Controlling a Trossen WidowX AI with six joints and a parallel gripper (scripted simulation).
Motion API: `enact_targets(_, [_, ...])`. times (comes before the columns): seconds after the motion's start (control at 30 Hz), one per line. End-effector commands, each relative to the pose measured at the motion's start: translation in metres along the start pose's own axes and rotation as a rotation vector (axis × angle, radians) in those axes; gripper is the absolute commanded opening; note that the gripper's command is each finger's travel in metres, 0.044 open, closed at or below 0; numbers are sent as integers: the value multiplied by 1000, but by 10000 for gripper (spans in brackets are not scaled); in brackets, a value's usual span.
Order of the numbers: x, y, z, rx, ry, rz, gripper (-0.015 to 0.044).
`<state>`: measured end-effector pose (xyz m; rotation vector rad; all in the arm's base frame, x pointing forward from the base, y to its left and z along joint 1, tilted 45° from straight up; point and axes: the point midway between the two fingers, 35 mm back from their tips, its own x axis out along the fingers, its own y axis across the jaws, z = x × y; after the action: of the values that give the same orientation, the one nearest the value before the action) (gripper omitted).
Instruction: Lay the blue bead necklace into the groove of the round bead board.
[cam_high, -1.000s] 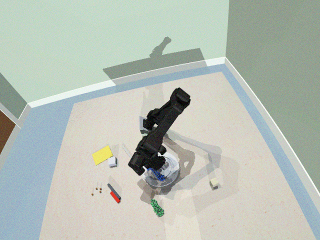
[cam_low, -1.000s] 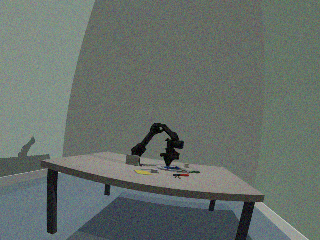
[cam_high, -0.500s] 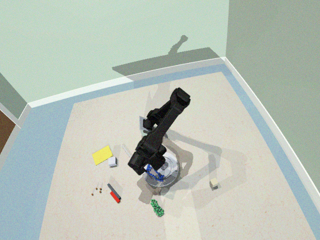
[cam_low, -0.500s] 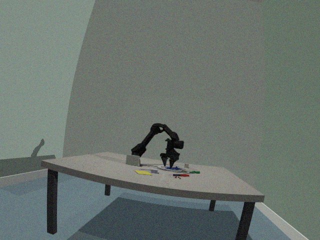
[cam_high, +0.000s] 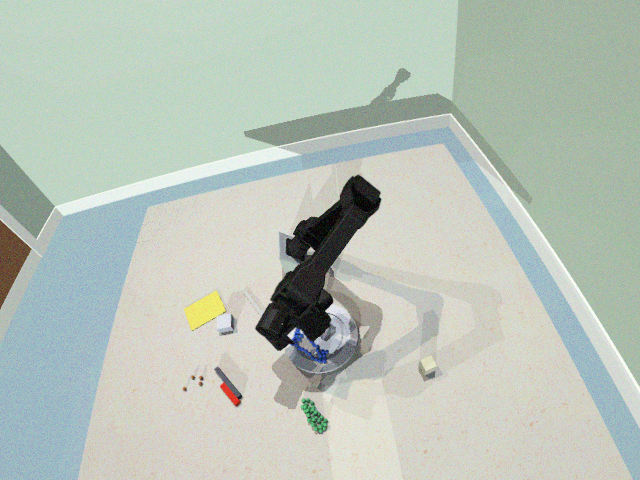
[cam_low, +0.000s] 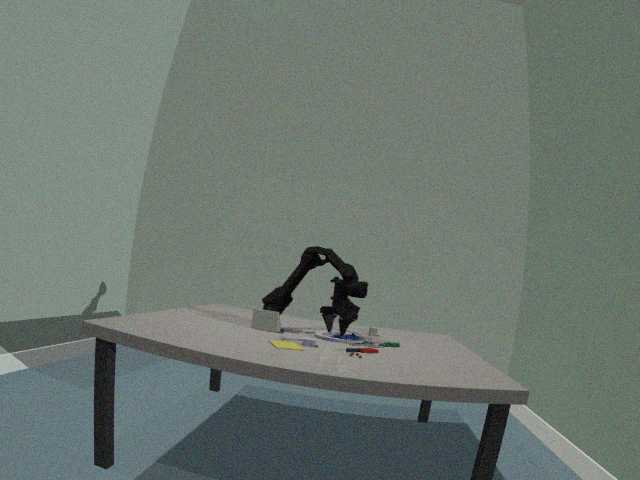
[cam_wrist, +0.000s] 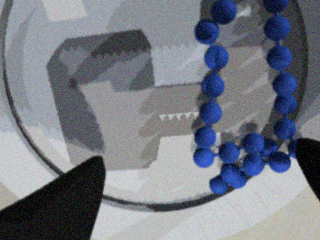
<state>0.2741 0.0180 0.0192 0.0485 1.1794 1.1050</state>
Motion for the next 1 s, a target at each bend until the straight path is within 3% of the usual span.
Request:
enact_targets(0.0, [0, 0, 0, -1, 0, 0, 440])
enact_targets(0.8, [0, 0, 0, -1, 0, 0, 440])
enact_targets(0.97, [-19, -3, 5, -209, 6, -1, 407])
